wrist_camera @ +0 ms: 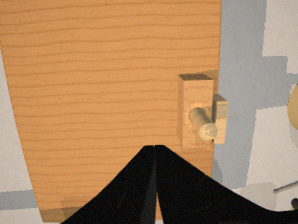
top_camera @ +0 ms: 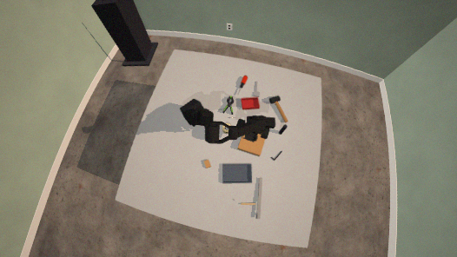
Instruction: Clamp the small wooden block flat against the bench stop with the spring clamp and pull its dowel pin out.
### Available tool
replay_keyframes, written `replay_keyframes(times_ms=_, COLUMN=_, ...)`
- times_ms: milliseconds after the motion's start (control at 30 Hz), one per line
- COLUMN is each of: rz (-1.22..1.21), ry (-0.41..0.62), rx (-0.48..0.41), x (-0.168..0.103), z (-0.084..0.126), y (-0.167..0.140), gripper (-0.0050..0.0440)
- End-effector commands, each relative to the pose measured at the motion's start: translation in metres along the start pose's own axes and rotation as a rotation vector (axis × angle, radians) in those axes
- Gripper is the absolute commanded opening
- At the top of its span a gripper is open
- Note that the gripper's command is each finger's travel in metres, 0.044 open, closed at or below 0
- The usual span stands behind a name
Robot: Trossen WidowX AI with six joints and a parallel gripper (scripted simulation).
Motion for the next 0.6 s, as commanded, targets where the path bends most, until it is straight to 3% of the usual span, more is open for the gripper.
replay_keyframes(times_ms=0, rz=0.0, ry=0.0, rx=0.0, x=0.0, z=0.0, y=0.0, gripper=0.0)
replay_keyframes(times_ms=567, rz=-0.002, ry=0.001, rx=-0.003, x=-0.001, z=-0.0099, y=0.0031, gripper=0.0)
Point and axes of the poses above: the point midway between the two fingers, 35 mm back from their tips, its own z axis back along the fingers, its own y axis across the jaws, x = y × z, the point moved 4 cm from there along z, back along the fingers, and after that the axes turned 12 degrees about -z, right-handed, at the moved point
